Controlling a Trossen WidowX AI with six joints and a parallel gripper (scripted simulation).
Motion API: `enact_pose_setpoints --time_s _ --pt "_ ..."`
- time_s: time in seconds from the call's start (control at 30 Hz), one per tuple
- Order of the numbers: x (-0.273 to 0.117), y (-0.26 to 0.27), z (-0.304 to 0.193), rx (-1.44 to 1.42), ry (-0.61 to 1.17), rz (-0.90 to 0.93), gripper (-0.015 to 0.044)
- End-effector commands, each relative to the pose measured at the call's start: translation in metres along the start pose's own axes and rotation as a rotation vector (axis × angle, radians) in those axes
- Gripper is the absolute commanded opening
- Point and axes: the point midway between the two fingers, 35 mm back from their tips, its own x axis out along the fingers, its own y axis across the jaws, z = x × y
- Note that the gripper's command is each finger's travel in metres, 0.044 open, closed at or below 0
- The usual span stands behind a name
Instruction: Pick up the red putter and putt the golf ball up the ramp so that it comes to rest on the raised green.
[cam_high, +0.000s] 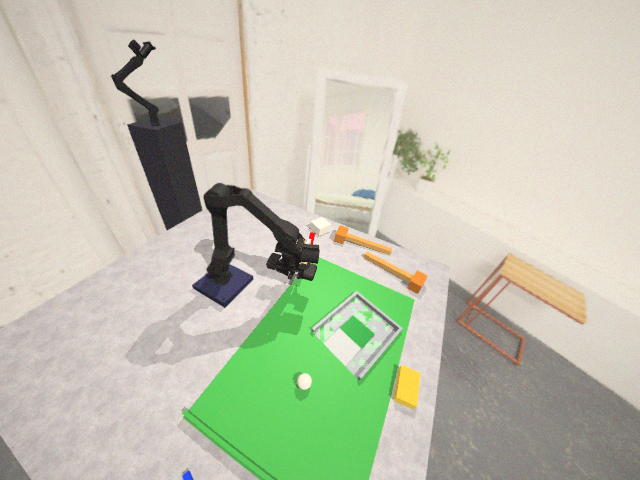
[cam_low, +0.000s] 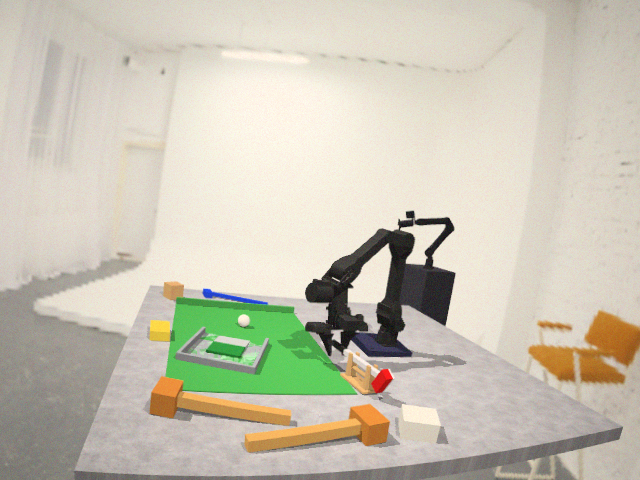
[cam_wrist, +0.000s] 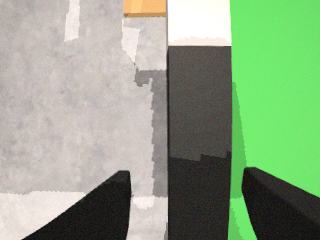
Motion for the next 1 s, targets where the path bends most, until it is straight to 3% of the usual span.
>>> enact_pose_setpoints --time_s 0.0,0.1,0.2,0.43,0.97 --pt "0.000 0.000 0.000 0.000 0.000 -0.001 0.0099" --pt "0.000 0.000 0.000 0.000 0.000 -0.001 0.0020" --pt "0.000 0.000 0.000 0.000 0.000 -0.001 0.0000" --pt "-0.012 -0.003 0.004 0.000 0.000 -0.001 0.0000" --pt "-0.093 -0.002 0.025 0.000 0.001 0.000 0.0000"
